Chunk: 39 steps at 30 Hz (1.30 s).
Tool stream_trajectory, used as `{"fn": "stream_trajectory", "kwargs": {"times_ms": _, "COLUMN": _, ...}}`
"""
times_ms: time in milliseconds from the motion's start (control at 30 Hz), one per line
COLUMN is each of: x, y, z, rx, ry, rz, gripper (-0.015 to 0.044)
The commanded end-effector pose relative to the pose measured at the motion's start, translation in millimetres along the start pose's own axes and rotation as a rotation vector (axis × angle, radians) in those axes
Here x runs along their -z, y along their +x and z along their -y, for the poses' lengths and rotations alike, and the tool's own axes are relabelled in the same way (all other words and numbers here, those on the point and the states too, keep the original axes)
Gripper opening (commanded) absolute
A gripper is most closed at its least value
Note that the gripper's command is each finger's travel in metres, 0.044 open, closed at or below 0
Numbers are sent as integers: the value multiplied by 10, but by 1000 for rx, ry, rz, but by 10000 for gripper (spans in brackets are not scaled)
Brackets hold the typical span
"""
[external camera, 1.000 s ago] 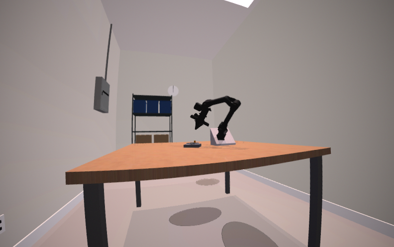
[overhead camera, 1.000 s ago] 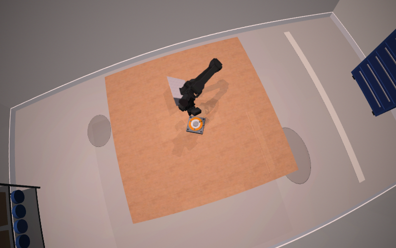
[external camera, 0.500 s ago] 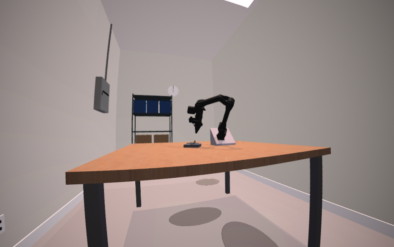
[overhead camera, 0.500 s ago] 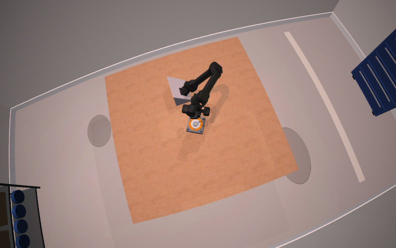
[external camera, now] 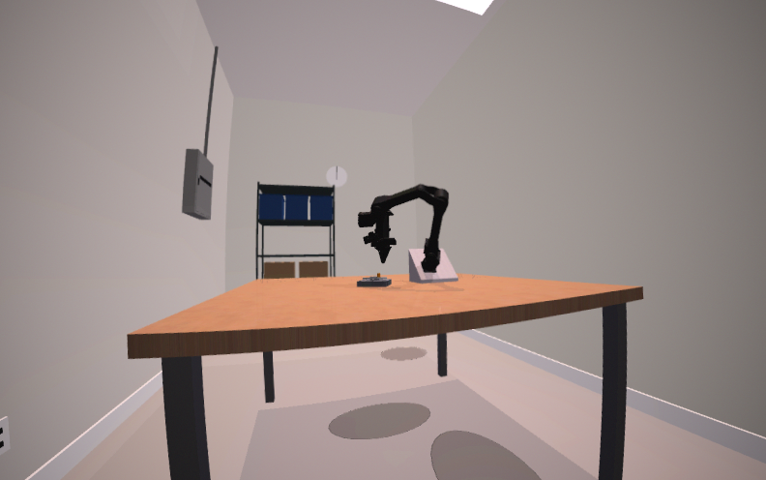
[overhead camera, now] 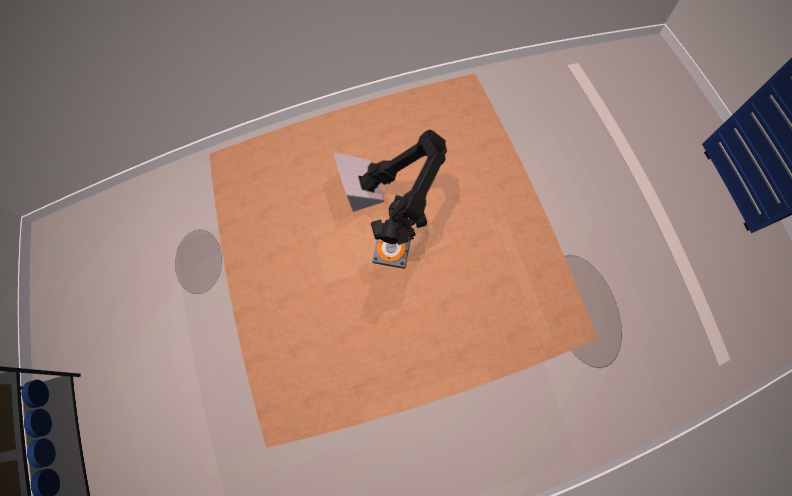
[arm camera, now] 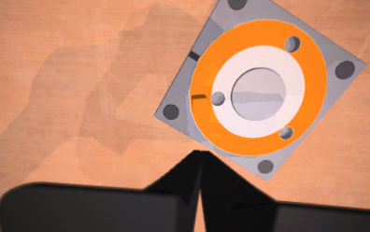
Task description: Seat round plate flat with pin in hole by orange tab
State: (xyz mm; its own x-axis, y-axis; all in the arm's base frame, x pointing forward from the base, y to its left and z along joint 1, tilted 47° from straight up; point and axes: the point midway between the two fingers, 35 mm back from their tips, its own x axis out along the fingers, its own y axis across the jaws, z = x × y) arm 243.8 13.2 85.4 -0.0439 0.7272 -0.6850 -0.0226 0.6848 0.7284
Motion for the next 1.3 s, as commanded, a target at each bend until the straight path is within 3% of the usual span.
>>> {"fn": "stream_trajectory", "kwargs": {"times_ms": 0, "x": -8, "y": 11, "z": -17, "rx": -6, "ry": -22, "rz": -5, "gripper": 0}}
{"fn": "stream_trajectory", "kwargs": {"times_ms": 367, "x": -5, "y": 475, "z": -23, "rx": -7, "ry": -23, "rz": -5, "gripper": 0}}
{"fn": "stream_trajectory", "kwargs": {"times_ms": 1267, "x": -238, "y": 485, "z": -97, "rx": -8, "ry": -24, "rz": -4, "gripper": 0}}
